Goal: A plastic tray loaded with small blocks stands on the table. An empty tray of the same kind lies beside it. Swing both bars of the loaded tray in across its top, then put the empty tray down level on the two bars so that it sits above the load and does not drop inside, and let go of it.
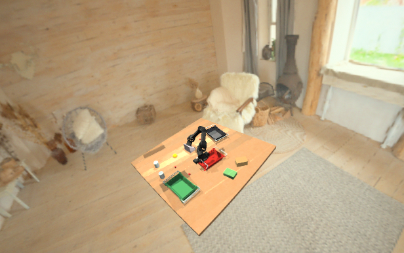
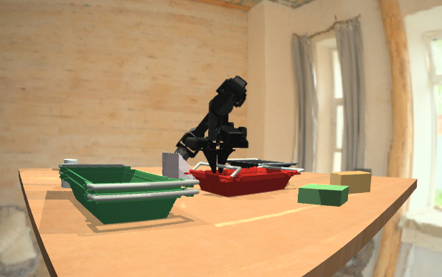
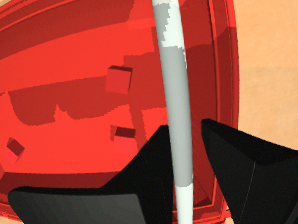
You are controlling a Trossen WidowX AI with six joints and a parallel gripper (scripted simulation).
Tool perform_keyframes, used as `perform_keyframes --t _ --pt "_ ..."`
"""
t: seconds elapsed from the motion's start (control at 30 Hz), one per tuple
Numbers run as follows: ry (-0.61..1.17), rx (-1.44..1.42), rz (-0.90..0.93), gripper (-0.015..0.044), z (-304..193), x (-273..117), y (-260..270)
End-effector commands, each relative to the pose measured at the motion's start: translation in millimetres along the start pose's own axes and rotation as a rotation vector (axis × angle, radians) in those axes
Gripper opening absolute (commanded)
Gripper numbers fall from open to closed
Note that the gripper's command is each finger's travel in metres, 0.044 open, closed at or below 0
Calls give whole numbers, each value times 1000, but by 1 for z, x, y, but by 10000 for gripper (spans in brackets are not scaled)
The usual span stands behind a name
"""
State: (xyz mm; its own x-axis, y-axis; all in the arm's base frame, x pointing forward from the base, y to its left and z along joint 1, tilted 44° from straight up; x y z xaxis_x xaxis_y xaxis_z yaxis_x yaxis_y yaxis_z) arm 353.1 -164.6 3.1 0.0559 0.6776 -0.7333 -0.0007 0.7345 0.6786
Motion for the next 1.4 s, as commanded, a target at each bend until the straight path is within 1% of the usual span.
perform_keyframes --t 0.0,0.13,0.4,0.47,0.5,1.37 --pt "3 7 4 85 -1 9 9" --pt "3 7 3 85 0 1 7" --pt "4 7 2 85 1 -36 3" --pt "4 7 2 85 1 -37 2" --pt "0 12 5 85 0 -30 3" --pt "0 12 5 85 0 -30 3"
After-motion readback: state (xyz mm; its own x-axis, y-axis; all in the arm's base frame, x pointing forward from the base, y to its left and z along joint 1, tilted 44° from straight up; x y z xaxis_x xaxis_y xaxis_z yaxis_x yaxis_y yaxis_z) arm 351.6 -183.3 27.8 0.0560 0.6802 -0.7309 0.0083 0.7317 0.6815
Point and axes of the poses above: the point midway between the two fingers, 35 mm back from their tips, its own x axis out along the fingers, its own y axis across the jaws, z = x × y, the point moved 7 cm from there along -x, back along the fingers, and after that the axes turned 9 degrees about -x, right-handed, at the moved point
